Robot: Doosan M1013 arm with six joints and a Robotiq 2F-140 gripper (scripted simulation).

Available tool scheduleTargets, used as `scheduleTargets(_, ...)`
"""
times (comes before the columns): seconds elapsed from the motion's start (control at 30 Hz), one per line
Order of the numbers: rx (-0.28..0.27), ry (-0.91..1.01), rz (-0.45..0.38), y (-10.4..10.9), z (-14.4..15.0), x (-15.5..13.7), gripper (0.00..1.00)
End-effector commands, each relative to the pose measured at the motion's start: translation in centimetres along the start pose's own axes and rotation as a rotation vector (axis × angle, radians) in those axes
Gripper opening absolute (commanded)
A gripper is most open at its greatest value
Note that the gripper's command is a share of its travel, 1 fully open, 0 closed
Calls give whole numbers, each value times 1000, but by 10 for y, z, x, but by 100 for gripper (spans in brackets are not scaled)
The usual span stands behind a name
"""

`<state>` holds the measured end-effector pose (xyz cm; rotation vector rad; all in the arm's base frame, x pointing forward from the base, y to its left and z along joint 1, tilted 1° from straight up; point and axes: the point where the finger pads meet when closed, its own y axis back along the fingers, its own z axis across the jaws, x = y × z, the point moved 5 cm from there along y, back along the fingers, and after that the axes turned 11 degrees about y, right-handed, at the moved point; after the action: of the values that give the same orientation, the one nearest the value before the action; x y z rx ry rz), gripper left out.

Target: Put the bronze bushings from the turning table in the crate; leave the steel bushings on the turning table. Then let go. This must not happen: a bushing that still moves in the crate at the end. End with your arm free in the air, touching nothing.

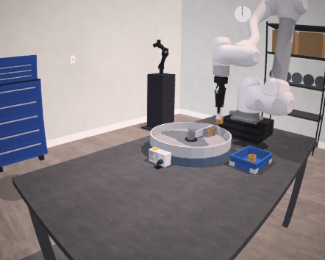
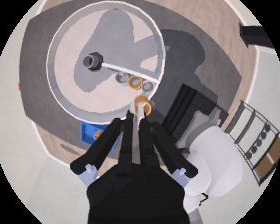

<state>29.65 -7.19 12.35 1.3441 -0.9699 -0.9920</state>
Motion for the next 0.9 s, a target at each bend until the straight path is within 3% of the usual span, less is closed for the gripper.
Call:
scheduleTargets(0.0, -1, 0, 4, 3, 0, 1, 0)
scheduleTargets(0.47, -1, 0, 4, 3, -6, -7, 0)
scheduleTargets(0.87, -1, 0, 4, 3, -49, -65, 0)
